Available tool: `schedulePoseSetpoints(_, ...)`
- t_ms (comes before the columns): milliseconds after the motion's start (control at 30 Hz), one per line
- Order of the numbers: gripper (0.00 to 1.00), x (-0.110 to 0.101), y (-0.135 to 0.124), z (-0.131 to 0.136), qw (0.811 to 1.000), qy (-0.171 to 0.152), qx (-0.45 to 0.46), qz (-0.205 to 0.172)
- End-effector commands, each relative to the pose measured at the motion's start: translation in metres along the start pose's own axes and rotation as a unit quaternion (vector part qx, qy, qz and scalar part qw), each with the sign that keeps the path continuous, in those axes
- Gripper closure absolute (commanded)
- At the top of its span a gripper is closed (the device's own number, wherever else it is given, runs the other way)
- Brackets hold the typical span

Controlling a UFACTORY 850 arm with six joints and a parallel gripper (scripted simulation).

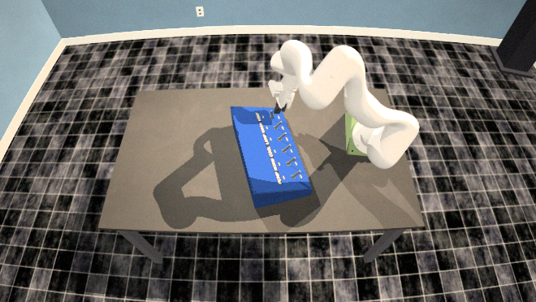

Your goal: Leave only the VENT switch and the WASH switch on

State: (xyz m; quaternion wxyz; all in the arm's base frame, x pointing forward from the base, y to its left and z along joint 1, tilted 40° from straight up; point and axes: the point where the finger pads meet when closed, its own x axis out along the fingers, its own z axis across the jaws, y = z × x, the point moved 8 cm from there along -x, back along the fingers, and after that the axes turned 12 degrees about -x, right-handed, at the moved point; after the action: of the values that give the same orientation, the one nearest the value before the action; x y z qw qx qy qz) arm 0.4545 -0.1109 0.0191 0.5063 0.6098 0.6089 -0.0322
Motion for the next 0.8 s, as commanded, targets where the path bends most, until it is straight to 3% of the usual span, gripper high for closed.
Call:
schedulePoseSetpoints(0, 1.0, -0.001, -0.002, 0.0, 1.0, -0.001, 0.0, 0.0)
schedulePoseSetpoints(533, 1.0, -0.003, -0.012, -0.002, 1.0, -0.001, 0.0, 0.0)
schedulePoseSetpoints(767, 1.0, -0.031, -0.012, -0.002, 1.0, -0.001, 0.0, 0.0)
